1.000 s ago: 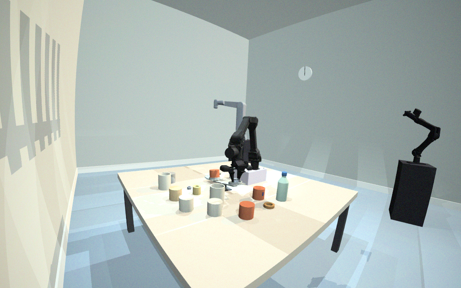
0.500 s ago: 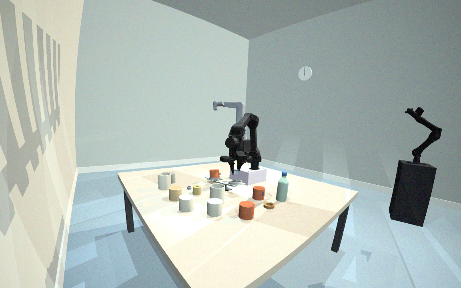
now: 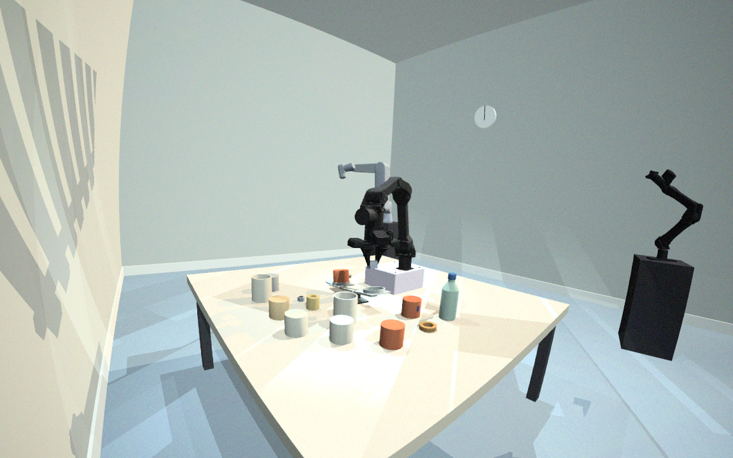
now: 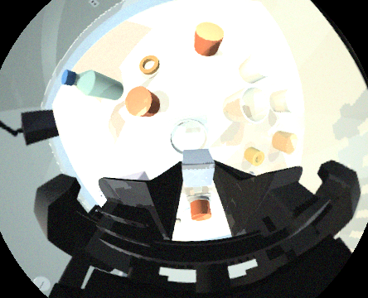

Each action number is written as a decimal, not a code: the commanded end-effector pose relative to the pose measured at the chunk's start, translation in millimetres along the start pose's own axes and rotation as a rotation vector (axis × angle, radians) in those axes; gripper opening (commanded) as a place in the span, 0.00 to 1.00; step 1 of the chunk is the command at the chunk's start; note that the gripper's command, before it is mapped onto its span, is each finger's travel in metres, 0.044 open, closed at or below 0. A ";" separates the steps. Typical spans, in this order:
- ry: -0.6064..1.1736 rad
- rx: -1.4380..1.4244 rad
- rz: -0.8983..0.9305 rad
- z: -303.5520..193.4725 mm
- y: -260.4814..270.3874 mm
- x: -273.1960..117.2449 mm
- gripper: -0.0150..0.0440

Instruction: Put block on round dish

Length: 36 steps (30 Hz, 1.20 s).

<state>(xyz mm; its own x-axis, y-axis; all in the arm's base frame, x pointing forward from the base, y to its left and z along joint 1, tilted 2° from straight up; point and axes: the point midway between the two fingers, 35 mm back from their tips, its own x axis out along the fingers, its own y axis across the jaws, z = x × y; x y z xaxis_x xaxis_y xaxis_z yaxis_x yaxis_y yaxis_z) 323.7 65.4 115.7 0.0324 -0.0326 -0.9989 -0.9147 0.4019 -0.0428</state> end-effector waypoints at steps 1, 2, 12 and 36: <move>-0.004 -0.004 -0.003 -17.8 -12.7 4.6 0.25; -0.004 -0.006 -0.005 -22.8 -16.0 6.0 0.25; -0.007 0.015 -0.016 -92.3 -50.2 24.3 0.25; 0.038 0.101 -0.049 -279.2 -53.0 64.7 0.25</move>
<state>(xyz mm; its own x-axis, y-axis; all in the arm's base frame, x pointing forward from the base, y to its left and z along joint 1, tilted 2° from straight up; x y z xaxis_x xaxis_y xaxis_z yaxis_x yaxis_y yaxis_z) 279.8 -195.1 65.2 0.0734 -0.0806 -0.9940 -0.8619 0.4963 -0.1038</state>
